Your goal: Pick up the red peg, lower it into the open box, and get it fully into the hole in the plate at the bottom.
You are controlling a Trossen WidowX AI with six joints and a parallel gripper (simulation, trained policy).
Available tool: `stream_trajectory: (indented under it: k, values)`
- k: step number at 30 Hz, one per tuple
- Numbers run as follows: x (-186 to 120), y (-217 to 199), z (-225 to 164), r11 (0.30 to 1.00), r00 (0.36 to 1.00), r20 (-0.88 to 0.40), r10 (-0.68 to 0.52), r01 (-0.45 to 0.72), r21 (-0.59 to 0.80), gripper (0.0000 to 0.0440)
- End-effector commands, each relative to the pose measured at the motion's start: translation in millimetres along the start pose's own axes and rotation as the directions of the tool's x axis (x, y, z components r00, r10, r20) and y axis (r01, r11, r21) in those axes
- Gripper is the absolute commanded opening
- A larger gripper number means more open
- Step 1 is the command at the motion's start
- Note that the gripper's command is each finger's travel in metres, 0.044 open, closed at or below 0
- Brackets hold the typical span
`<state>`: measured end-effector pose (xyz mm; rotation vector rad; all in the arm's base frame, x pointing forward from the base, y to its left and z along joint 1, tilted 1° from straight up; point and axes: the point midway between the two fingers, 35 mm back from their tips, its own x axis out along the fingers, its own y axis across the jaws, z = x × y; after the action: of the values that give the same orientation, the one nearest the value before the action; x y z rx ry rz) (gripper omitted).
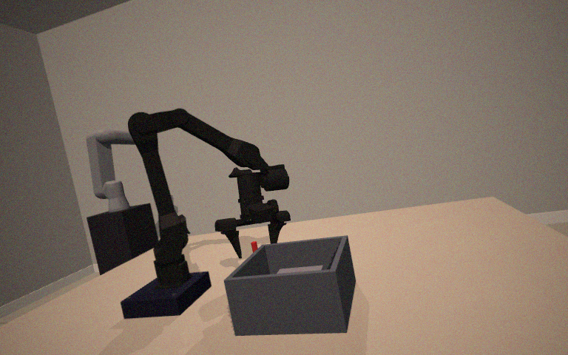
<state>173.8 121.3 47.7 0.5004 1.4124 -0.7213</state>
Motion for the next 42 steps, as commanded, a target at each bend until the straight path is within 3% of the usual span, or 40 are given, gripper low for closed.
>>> stream_trajectory:
  k: [1,4,20,42]
  values:
    - [16,2,0,1.000,1.000,0.022,0.007,-0.007,-0.025,0.0439]
    - [26,1,-1,0.999,1.000,0.025,0.001,0.000,-0.042,0.0408]
    - [46,-9,-3,0.993,0.995,0.003,-0.101,0.101,-0.062,0.0000]
    - [-47,-8,58,0.999,0.982,0.187,-0.042,0.046,-0.018,0.0000]
